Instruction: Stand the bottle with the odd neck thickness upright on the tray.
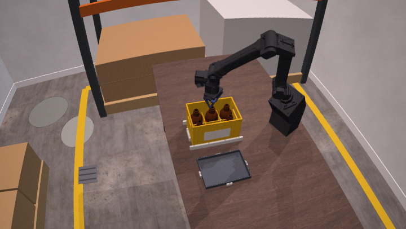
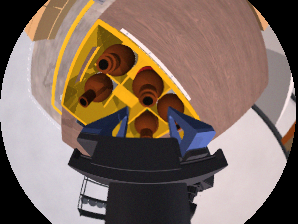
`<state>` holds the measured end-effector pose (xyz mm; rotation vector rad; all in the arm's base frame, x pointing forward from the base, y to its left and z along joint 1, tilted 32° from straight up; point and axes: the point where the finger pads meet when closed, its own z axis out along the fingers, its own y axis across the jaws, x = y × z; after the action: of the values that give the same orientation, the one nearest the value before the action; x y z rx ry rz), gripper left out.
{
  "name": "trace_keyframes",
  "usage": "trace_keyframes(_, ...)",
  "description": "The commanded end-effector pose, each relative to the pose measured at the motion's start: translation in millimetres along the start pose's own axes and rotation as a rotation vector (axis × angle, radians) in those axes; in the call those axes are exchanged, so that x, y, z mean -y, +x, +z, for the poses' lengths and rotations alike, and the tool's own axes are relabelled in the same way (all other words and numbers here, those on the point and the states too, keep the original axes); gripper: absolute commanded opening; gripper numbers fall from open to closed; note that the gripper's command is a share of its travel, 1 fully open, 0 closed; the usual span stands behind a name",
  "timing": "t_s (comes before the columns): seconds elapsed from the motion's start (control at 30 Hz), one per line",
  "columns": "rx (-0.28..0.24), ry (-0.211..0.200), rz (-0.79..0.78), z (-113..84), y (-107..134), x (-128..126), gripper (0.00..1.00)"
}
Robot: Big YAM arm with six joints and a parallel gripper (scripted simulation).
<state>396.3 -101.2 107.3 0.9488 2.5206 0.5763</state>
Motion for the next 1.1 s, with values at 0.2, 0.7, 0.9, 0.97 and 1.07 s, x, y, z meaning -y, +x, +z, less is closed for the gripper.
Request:
trace_keyframes(0.2,0.021,-0.005,-0.005,-2.2,-19,-3,0.61)
trace_keyframes(0.7,0.01,0.0,0.001,0.2,-14,1,0.61)
trace_keyframes(0.9,0.01,0.0,0.001,0.2,-14,1,0.61)
trace_keyframes(0.97,0.01,0.0,0.001,0.2,-14,1,0.61)
trace_keyframes(1.07,0.01,0.0,0.001,0.2,-14,1,0.61)
